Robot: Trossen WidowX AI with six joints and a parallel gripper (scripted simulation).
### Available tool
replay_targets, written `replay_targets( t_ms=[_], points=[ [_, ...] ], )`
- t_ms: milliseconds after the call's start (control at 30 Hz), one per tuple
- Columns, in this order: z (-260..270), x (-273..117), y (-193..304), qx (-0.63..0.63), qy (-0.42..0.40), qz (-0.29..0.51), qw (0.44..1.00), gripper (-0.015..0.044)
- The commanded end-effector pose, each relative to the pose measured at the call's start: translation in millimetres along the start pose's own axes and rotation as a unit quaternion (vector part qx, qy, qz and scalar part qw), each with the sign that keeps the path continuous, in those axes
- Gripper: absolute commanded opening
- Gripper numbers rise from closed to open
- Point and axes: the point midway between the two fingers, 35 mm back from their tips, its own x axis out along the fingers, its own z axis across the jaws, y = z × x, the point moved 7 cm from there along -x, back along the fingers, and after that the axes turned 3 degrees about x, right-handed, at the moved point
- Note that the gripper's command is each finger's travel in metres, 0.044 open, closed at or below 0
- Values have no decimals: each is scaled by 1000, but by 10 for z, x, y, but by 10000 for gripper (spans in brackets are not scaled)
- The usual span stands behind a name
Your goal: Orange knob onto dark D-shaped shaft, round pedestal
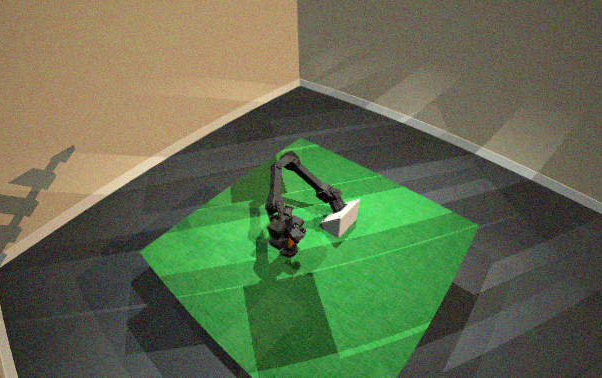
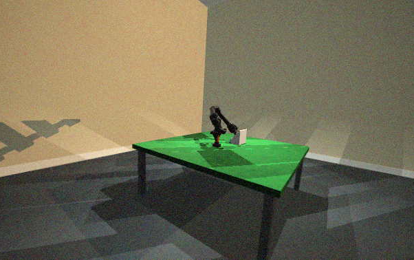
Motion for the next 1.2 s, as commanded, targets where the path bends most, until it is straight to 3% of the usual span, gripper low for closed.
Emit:
replay_targets(
  t_ms=[0,333,567,833,1167],
  points=[
    [0,-3,1,2,0,0,1000,184],
    [0,-3,1,2,0,0,1000,440],
    [-4,-24,0,2,0,0,1000,440],
    [-7,-930,-7,-1,0,-2,1000,440],
    [-50,-952,-11,-1,0,-2,1000,440]
  ],
)
